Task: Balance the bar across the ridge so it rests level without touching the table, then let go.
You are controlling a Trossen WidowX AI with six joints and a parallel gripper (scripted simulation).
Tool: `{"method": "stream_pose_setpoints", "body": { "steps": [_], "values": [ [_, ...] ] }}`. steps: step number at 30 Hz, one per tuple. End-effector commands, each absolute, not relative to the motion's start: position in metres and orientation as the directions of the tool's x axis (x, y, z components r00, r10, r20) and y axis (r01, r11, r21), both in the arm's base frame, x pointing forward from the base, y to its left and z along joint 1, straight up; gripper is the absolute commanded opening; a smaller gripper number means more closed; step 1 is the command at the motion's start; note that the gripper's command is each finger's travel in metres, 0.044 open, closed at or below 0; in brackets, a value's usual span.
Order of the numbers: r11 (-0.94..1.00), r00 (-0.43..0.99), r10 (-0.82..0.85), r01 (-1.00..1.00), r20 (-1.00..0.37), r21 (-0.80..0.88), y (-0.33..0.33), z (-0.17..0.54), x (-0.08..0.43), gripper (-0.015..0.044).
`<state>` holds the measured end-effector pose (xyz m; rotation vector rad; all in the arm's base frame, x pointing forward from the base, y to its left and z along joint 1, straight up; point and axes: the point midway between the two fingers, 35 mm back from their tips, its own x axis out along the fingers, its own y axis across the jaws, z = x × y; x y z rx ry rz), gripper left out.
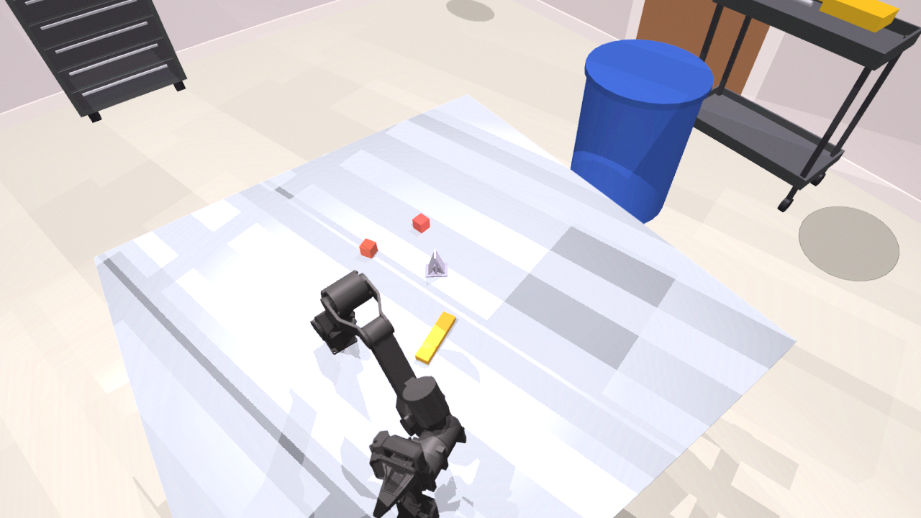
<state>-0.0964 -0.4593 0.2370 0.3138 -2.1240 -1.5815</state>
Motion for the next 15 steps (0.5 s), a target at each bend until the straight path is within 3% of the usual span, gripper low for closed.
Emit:
{"method": "stream_pose_setpoints", "body": {
  "steps": [1,4,15],
  "values": [
    [0.305,-0.862,-0.451,0.096,0.232,0.948,-0.460,0.237,-0.096,0.0374],
    [0.242,-0.842,-0.490,0.118,0.227,0.963,-0.465,0.238,-0.085,0.0315],
    [-0.145,-0.679,-0.719,0.353,0.147,0.924,-0.491,0.233,-0.014,0.0315]
  ]
}}
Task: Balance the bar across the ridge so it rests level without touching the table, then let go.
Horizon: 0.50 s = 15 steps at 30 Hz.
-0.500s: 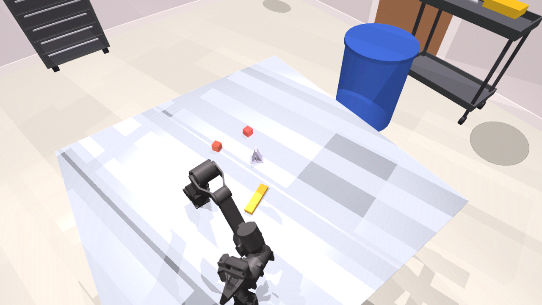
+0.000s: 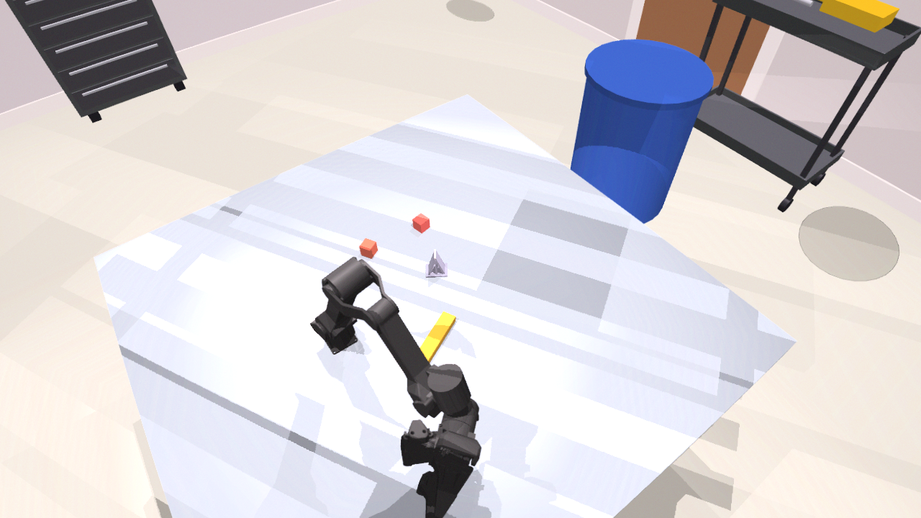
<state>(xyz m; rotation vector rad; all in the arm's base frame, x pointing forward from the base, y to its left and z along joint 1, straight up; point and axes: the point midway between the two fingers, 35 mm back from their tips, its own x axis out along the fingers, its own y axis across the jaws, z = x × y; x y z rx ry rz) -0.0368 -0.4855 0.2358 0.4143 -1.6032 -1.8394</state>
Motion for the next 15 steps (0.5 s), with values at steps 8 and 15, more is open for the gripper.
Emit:
{"method": "stream_pose_setpoints", "body": {
  "steps": [8,15],
  "values": [
    [-0.327,-0.536,-0.843,0.579,0.047,0.747,-0.497,0.221,0.038,0.0315],
    [-0.368,-0.397,-0.916,0.770,-0.061,0.521,-0.493,0.208,0.083,0.0315]
  ]
}}
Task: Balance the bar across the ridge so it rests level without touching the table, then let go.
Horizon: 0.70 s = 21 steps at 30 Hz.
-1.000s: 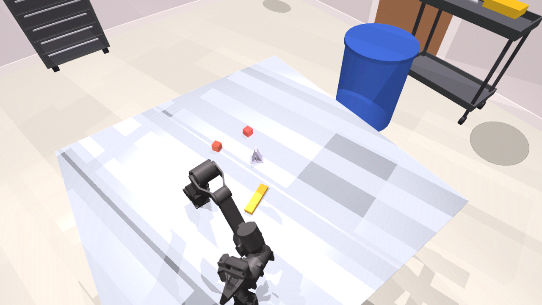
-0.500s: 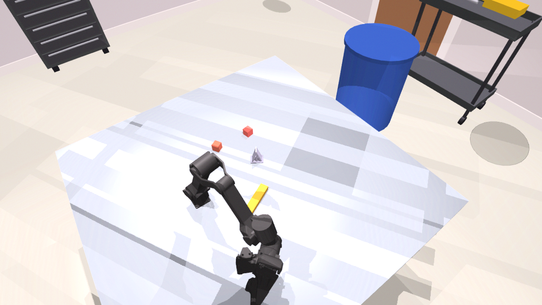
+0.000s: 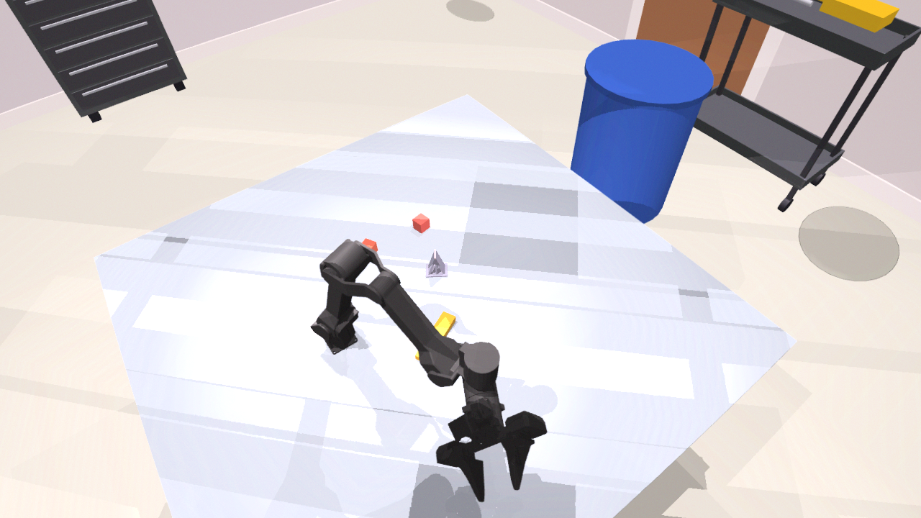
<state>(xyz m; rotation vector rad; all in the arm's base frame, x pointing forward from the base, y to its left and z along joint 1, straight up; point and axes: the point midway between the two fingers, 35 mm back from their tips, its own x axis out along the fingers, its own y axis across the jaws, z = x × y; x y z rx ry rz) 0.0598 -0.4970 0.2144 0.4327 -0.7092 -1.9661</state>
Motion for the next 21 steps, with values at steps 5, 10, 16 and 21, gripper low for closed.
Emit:
{"method": "stream_pose_setpoints", "body": {
  "steps": [5,10,16,21],
  "values": [
    [-0.330,-0.296,-0.943,0.881,-0.150,0.338,-0.485,0.197,0.114,0.0315],
    [-0.239,-0.198,-0.949,0.959,-0.245,0.152,-0.471,0.185,0.143,0.0315],
    [-0.072,-0.088,-0.927,0.996,-0.364,-0.057,-0.448,0.170,0.174,0.0315],
    [0.098,-0.008,-0.886,0.974,-0.464,-0.205,-0.425,0.158,0.196,0.0315]
  ]
}}
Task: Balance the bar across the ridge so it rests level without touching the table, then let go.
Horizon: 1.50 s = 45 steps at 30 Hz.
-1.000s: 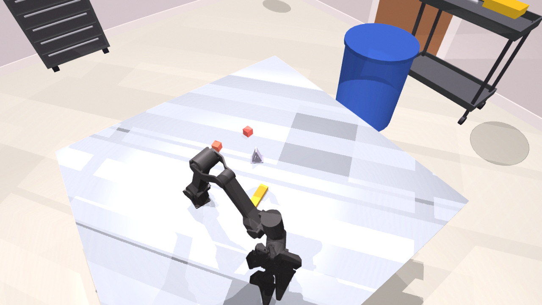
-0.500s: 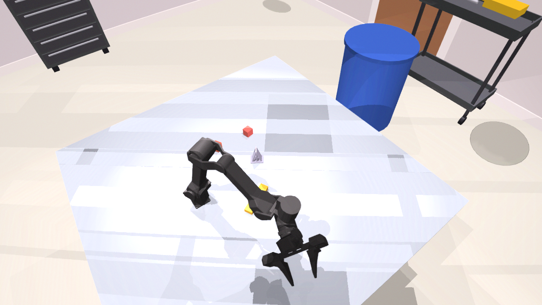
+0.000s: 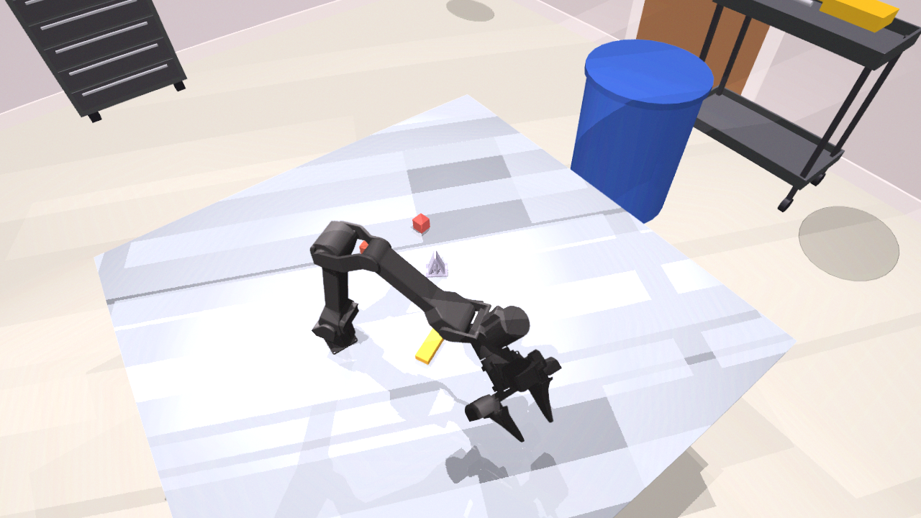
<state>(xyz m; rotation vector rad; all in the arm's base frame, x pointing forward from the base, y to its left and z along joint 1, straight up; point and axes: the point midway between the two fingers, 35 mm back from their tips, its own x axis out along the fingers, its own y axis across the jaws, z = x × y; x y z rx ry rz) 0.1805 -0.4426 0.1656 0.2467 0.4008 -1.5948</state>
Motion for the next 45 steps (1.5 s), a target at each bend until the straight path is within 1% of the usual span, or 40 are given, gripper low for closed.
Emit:
{"method": "stream_pose_setpoints", "body": {
  "steps": [1,6,11,20,26,32,37,42,45],
  "values": [
    [0.133,0.006,-0.876,0.964,-0.483,-0.230,-0.420,0.156,0.200,0.0315],
    [0.313,0.070,-0.815,0.888,-0.575,-0.336,-0.393,0.145,0.217,0.0315],
    [0.492,0.120,-0.737,0.770,-0.665,-0.407,-0.362,0.135,0.230,0.0315],
    [0.771,0.166,-0.558,0.466,-0.813,-0.434,-0.299,0.119,0.243,0.0315],
    [0.896,0.164,-0.422,0.225,-0.892,-0.383,-0.255,0.112,0.244,0.0315],
    [0.958,0.136,-0.280,-0.022,-0.950,-0.285,-0.209,0.109,0.237,0.0315],
    [0.959,0.094,-0.160,-0.220,-0.983,-0.177,-0.172,0.110,0.227,0.0315],
    [0.915,0.037,-0.044,-0.399,-0.998,-0.055,-0.135,0.114,0.213,0.0315],
    [0.894,0.018,-0.011,-0.447,-1.000,-0.017,-0.125,0.116,0.208,0.0315]
  ]
}}
